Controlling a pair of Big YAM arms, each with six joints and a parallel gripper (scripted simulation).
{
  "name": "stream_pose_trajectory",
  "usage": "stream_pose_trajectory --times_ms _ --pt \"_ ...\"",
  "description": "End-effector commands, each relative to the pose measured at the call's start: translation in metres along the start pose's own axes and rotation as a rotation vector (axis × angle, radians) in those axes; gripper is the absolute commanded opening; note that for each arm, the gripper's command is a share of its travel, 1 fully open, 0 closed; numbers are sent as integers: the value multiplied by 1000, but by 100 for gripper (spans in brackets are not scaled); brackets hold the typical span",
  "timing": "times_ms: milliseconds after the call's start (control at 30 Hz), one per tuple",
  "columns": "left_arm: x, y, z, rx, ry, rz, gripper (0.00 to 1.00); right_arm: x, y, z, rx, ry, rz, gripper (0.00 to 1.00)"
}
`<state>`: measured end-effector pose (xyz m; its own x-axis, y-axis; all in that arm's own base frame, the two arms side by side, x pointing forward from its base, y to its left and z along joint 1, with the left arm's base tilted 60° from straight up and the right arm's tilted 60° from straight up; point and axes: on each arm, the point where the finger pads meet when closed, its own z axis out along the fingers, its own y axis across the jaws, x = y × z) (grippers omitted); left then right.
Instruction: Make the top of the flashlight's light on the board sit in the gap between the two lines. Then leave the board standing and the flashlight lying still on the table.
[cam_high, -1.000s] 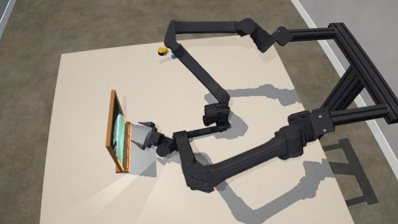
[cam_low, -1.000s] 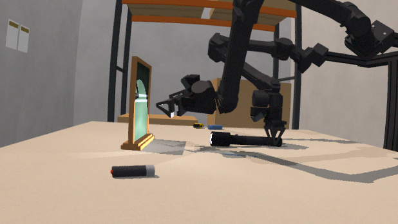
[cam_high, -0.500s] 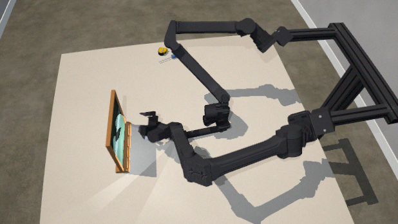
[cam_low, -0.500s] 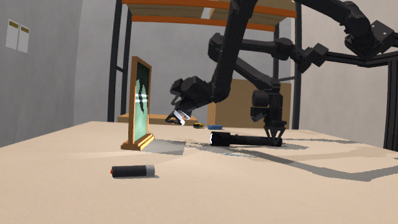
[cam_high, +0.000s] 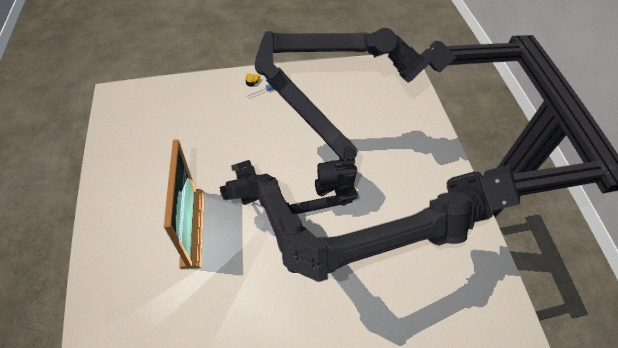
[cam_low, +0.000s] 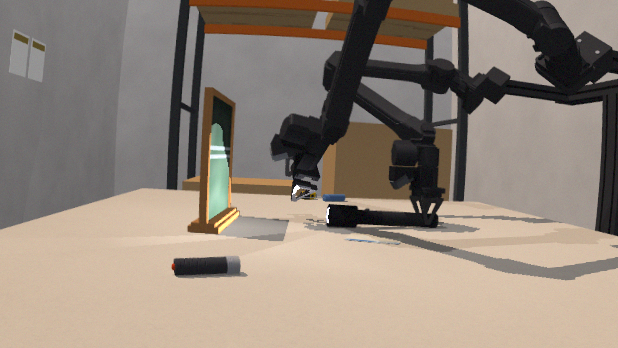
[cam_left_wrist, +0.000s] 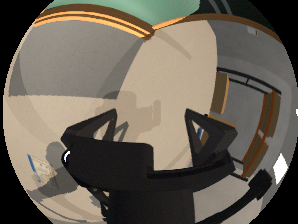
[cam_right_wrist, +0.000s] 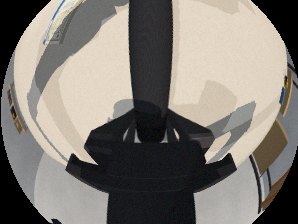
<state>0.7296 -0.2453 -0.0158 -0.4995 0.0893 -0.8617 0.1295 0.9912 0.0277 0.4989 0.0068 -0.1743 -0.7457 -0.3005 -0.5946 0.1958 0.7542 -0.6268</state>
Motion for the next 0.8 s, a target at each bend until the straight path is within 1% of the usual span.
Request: stream_pose_trajectory --times_ms 0,167,367,500,567,767 --pt "-16 -47 -14 43 12 -73 100 17 -12 -4 8 30 -36 29" --pt "16 -43 -22 -97 132 -118 100 17 -12 -4 8 30 -36 29" --pt "46 -38 -42 -276 237 -141 100 17 -12 -4 8 30 -36 29" --pt "59 -33 -60 -399 280 -137 100 17 -12 -4 8 30 -36 29" --pt "59 -33 -60 -399 280 -137 100 17 -12 -4 8 30 -36 29" --pt "72 -23 -90 -583 308 -101 100 17 -12 -4 8 30 -36 29"
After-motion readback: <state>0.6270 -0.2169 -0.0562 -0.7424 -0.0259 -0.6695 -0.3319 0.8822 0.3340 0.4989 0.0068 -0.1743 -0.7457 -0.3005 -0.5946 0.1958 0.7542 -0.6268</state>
